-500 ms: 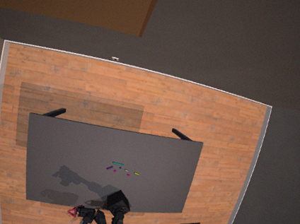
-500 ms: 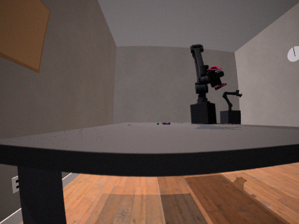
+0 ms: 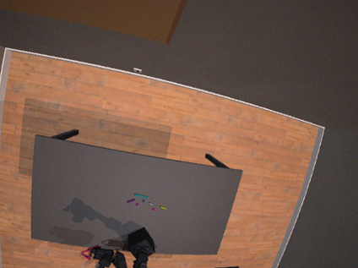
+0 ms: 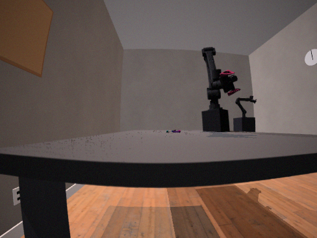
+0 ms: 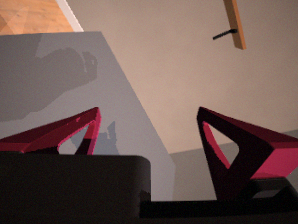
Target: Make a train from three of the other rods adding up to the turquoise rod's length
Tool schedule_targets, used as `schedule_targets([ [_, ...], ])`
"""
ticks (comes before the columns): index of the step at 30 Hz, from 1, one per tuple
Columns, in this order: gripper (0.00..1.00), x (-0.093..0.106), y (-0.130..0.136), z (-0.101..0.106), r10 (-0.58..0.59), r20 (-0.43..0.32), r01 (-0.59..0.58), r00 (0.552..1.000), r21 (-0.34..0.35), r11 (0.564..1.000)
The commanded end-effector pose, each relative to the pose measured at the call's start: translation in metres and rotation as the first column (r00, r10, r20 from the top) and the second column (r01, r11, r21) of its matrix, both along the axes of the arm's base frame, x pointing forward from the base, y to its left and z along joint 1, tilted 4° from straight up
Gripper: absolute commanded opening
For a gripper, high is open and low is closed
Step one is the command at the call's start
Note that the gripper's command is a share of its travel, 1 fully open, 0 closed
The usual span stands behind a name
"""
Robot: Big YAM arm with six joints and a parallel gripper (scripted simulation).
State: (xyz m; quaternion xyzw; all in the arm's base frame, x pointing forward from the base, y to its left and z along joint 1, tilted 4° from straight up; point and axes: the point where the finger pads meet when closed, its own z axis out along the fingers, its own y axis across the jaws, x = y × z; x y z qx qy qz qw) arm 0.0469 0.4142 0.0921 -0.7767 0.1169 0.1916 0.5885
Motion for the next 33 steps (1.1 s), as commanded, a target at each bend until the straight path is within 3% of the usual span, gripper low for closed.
schedule_targets([
  [1, 1.00, 0.000, 0.001, 0.002, 0.000, 0.002, 0.000, 1.000, 0.007, 1.000],
  [3, 1.00, 0.003, 0.009, 0.011, -0.002, 0.002, 0.002, 1.000, 0.031, 1.000],
  [6, 1.00, 0.017, 0.014, 0.007, -0.041, -0.020, 0.041, 0.999, 0.005, 0.999],
  [10, 1.00, 0.059, 0.010, -0.015, -0.174, -0.080, 0.165, 0.982, -0.102, 0.981],
  [11, 1.00, 0.059, 0.010, -0.015, -0.174, -0.080, 0.165, 0.982, -0.102, 0.981],
  [12, 1.00, 0.075, 0.007, -0.024, -0.230, -0.101, 0.215, 0.968, -0.145, 0.966],
  [13, 1.00, 0.075, 0.007, -0.024, -0.230, -0.101, 0.215, 0.968, -0.145, 0.966],
  [14, 1.00, 0.094, 0.001, -0.033, -0.296, -0.123, 0.269, 0.947, -0.195, 0.943],
  [16, 1.00, 0.094, 0.001, -0.033, -0.294, -0.123, 0.268, 0.948, -0.195, 0.944],
  [17, 1.00, 0.115, -0.006, -0.044, -0.369, -0.144, 0.327, 0.918, -0.250, 0.911],
  [20, 1.00, 0.114, -0.006, -0.044, -0.365, -0.146, 0.322, 0.920, -0.250, 0.913],
  [21, 1.00, 0.137, -0.016, -0.056, -0.448, -0.163, 0.385, 0.879, -0.311, 0.869],
  [24, 1.00, 0.137, -0.016, -0.055, -0.446, -0.165, 0.383, 0.880, -0.311, 0.870],
  [25, 1.00, 0.160, -0.029, -0.068, -0.531, -0.179, 0.442, 0.828, -0.375, 0.815],
  [29, 1.00, 0.159, -0.029, -0.068, -0.529, -0.181, 0.439, 0.829, -0.375, 0.816],
  [30, 1.00, 0.182, -0.045, -0.080, -0.615, -0.190, 0.493, 0.765, -0.441, 0.750],
  [33, 1.00, 0.182, -0.045, -0.080, -0.614, -0.191, 0.492, 0.766, -0.441, 0.751],
])
